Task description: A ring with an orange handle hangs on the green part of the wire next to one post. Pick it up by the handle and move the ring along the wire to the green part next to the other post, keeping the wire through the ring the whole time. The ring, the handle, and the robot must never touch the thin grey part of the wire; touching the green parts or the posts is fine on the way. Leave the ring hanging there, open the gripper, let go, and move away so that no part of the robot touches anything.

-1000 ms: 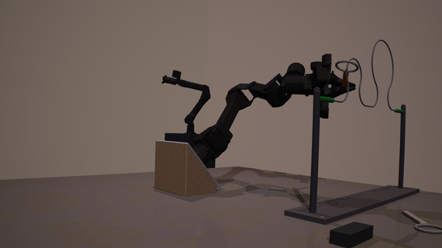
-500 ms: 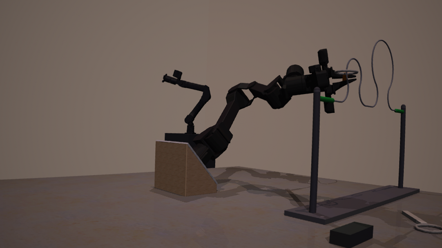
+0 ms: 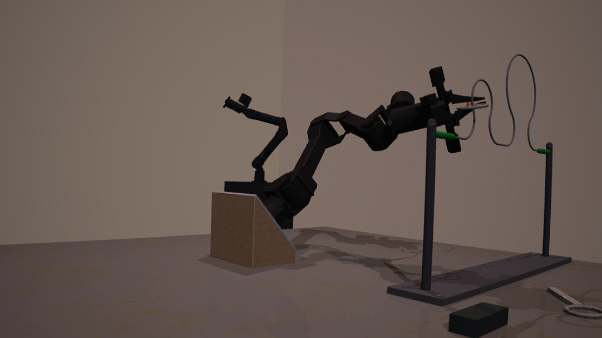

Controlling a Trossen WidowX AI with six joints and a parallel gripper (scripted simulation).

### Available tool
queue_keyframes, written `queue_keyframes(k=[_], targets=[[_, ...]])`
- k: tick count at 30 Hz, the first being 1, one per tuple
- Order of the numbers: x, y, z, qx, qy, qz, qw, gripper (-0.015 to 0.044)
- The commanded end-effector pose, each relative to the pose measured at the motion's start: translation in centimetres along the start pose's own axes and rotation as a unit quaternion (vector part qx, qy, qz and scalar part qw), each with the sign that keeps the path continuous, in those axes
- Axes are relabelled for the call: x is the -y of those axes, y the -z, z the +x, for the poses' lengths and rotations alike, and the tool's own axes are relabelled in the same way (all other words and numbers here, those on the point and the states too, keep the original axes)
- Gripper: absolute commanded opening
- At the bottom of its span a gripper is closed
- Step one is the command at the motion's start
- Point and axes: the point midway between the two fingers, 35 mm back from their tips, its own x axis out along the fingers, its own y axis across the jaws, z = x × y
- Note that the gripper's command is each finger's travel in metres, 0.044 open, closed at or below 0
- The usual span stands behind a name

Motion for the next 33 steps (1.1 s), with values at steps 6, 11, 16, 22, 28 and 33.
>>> queue_keyframes(k=[6,11,16,22,28,33], targets=[[1.0,0.2,0.0,-0.002,0.0,0.0,1.0,-0.015],[2.1,0.3,-0.2,-0.006,0.014,-0.025,1.0,-0.015],[3.3,0.2,-0.4,-0.01,0.031,-0.056,0.998,-0.015],[5.2,-0.2,-0.8,-0.017,0.062,-0.111,0.992,-0.015],[7.2,-0.8,-1.4,-0.026,0.096,-0.172,0.98,-0.015],[8.6,-1.4,-2.0,-0.032,0.121,-0.217,0.968,-0.015]])
